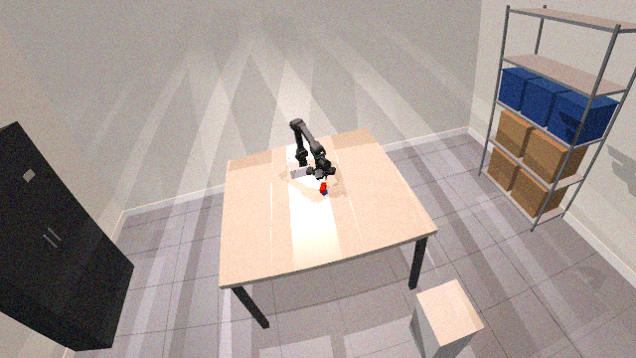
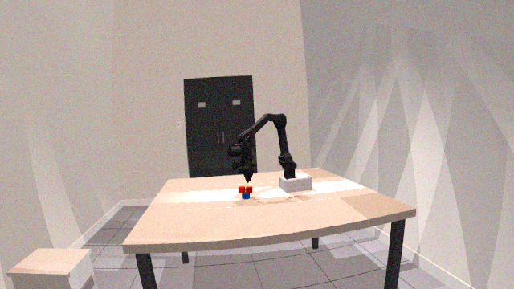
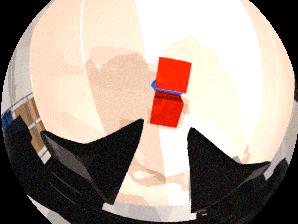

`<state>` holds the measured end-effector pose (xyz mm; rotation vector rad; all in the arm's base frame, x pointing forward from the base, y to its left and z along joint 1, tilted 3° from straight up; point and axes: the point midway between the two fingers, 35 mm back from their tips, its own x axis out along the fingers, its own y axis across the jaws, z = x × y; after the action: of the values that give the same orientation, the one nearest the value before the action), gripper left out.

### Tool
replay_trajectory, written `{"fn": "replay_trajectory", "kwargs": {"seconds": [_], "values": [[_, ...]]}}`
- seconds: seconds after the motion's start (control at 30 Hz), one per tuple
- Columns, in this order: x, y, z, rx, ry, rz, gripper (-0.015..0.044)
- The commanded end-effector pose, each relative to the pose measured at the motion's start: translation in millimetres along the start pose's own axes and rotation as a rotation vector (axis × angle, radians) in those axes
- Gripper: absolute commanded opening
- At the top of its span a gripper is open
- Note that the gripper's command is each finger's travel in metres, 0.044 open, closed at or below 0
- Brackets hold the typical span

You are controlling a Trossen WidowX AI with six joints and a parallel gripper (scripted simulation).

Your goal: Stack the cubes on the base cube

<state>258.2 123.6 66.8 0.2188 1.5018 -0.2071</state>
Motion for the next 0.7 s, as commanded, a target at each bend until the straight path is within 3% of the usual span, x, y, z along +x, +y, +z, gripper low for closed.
{"fn": "replay_trajectory", "kwargs": {"seconds": [0.0,0.5,0.67], "values": [[-8.0,0.6,0.7,0.004,-0.004,0.004,0.0205],[-21.8,0.6,0.6,0.004,-0.004,0.004,0.0205],[-27.2,0.4,0.3,0.0,-0.003,0.003,0.0336]]}}
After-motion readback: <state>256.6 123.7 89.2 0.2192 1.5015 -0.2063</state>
